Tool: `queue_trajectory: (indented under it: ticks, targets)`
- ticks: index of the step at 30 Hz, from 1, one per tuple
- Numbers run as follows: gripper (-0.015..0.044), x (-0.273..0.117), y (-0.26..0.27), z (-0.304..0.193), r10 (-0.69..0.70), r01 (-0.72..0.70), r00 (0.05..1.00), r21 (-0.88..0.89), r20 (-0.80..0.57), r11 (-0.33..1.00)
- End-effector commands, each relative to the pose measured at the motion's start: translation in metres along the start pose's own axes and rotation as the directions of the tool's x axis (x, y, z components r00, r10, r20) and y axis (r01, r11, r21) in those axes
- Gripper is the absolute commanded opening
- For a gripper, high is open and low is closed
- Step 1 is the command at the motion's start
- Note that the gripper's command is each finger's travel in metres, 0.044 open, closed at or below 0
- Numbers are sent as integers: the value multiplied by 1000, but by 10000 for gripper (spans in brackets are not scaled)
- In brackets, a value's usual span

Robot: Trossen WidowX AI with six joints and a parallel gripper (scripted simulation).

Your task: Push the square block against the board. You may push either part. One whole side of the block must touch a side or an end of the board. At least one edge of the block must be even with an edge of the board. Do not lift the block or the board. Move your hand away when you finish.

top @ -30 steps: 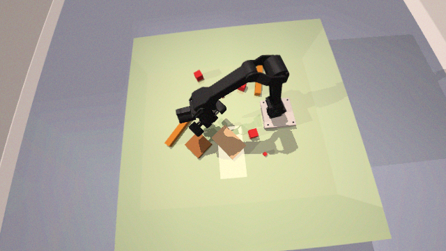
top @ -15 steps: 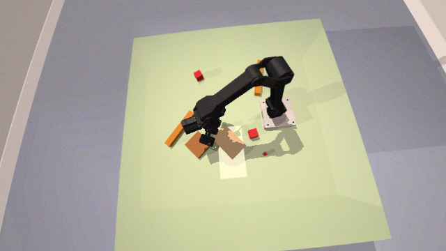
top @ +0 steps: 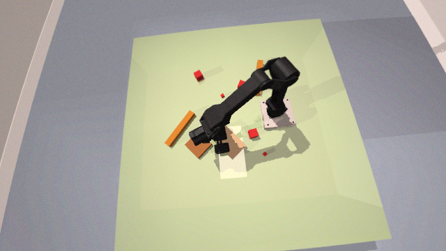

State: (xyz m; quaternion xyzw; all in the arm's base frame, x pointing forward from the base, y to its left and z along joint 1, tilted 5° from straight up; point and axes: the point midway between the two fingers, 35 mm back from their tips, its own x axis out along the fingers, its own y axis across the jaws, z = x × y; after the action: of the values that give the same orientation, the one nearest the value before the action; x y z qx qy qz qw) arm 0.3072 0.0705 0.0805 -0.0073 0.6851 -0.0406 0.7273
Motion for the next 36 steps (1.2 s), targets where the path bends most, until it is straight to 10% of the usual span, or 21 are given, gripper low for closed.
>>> queue_trajectory:
  ticks: [1, 36]
  targets:
    - [0, 0, 10, -7, 4, -4, 1000, -149, 2, 989]
    - [0, 0, 75, -74, 10, -7, 1000, -977, -5, 212]
